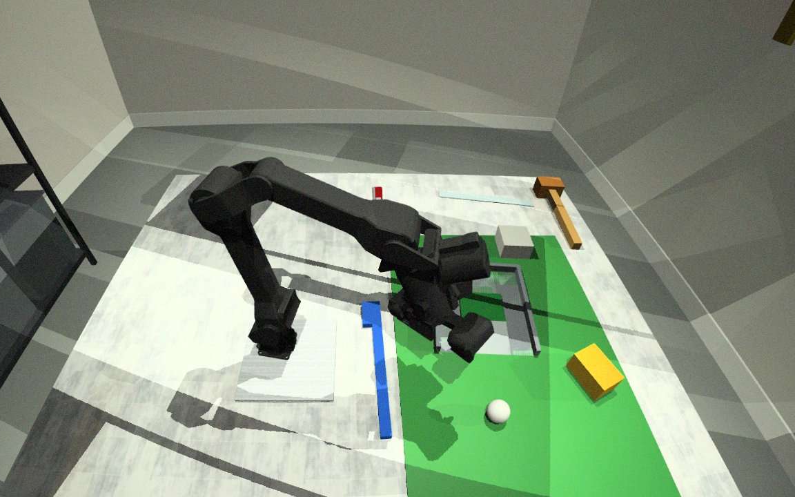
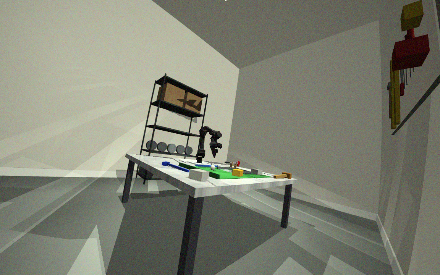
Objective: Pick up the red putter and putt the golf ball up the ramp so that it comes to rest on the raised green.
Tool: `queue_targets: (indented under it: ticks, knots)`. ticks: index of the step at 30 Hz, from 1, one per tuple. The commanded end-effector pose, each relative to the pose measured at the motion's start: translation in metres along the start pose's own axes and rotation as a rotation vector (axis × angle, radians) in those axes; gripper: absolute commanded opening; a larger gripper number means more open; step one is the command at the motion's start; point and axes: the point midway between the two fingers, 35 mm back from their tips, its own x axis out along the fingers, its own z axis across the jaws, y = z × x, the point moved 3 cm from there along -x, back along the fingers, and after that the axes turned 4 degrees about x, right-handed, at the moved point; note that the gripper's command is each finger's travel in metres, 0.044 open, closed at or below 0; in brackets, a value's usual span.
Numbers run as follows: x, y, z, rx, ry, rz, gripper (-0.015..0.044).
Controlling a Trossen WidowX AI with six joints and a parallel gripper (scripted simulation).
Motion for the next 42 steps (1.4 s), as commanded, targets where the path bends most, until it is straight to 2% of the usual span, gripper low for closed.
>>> queue_targets:
  ticks: [1,8,14,23,42]
  knots:
    - [-0.004,-0.046,0.054,-0.223,-0.161,-0.077,0.0440]
    - [-0.026,-0.096,0.152,-0.584,-0.408,-0.173,0.0440]
    - [-0.055,-0.113,0.235,-0.873,-0.602,-0.221,0.0440]
    - [-0.059,-0.110,0.245,-0.893,-0.615,-0.224,0.0440]
    - [-0.018,-0.100,0.263,-0.893,-0.615,-0.224,0.0440]
